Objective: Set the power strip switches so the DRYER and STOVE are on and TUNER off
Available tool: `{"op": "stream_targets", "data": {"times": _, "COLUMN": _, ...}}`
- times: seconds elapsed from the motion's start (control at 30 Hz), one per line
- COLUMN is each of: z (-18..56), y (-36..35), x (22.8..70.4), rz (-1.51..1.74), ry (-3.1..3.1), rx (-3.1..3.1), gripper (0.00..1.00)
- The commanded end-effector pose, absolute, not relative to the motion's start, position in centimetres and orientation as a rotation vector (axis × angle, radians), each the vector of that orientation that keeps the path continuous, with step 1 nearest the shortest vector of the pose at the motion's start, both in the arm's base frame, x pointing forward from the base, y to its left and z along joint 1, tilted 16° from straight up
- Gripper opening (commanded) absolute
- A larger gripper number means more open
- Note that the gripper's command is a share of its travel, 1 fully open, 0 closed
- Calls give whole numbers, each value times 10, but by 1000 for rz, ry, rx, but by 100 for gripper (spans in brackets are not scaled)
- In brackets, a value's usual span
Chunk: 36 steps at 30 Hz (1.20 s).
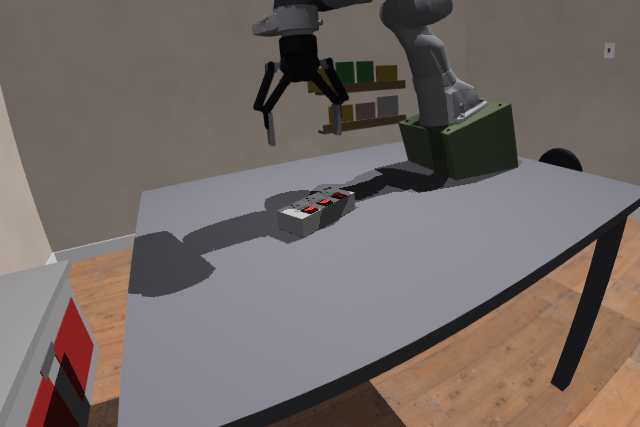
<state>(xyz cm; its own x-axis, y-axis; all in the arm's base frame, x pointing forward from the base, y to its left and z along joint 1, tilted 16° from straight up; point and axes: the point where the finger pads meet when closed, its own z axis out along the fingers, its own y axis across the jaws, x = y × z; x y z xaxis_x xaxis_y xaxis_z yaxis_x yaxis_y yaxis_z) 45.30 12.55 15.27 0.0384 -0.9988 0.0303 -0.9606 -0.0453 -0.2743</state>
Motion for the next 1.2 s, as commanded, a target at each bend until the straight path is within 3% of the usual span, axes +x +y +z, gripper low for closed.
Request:
{"op": "stream_targets", "data": {"times": 0.0, "z": 153, "y": 126, "x": 453, "rz": -316, "ry": 2001, "rx": -2160, "gripper": 100}}
{"op": "stream_targets", "data": {"times": 0.83, "z": 153, "y": 126, "x": 453, "rz": -319, "ry": 1986, "rx": -2176, "gripper": 100}}
{"op": "stream_targets", "data": {"times": 1.17, "z": 120, "y": 161, "x": 454, "rz": -395, "ry": 1396, "rx": -2675, "gripper": 100}}
